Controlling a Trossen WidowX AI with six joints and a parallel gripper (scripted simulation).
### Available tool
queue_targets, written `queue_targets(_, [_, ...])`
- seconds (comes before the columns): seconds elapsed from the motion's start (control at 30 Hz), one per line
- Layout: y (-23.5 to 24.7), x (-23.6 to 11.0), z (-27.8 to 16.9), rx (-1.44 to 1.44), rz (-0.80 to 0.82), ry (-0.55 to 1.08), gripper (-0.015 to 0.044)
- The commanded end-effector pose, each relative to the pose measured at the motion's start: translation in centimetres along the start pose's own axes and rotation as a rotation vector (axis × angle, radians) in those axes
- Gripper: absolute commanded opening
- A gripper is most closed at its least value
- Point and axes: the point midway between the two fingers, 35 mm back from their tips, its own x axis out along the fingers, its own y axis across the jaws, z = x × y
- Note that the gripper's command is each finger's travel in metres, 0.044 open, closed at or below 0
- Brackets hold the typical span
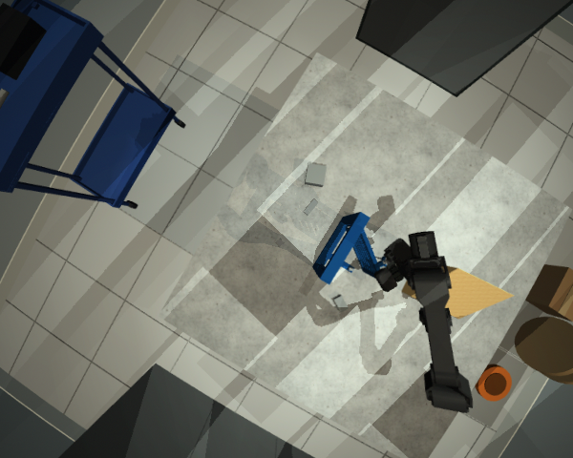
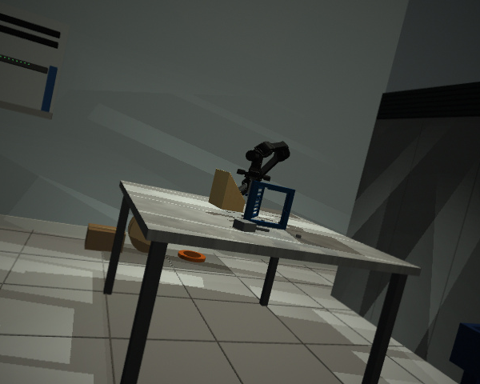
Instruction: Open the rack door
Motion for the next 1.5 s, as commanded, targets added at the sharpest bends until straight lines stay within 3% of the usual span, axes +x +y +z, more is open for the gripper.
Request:
queue_targets(0.0, [-0.8,0.1,0.3,-0.072,0.000,-0.002,0.0014])
queue_targets(1.13, [-8.5,-0.1,4.6,-0.625,-0.007,-0.004,0.0014])
queue_targets(1.47, [-8.9,-0.1,4.9,-0.652,-0.007,-0.004,0.0014])
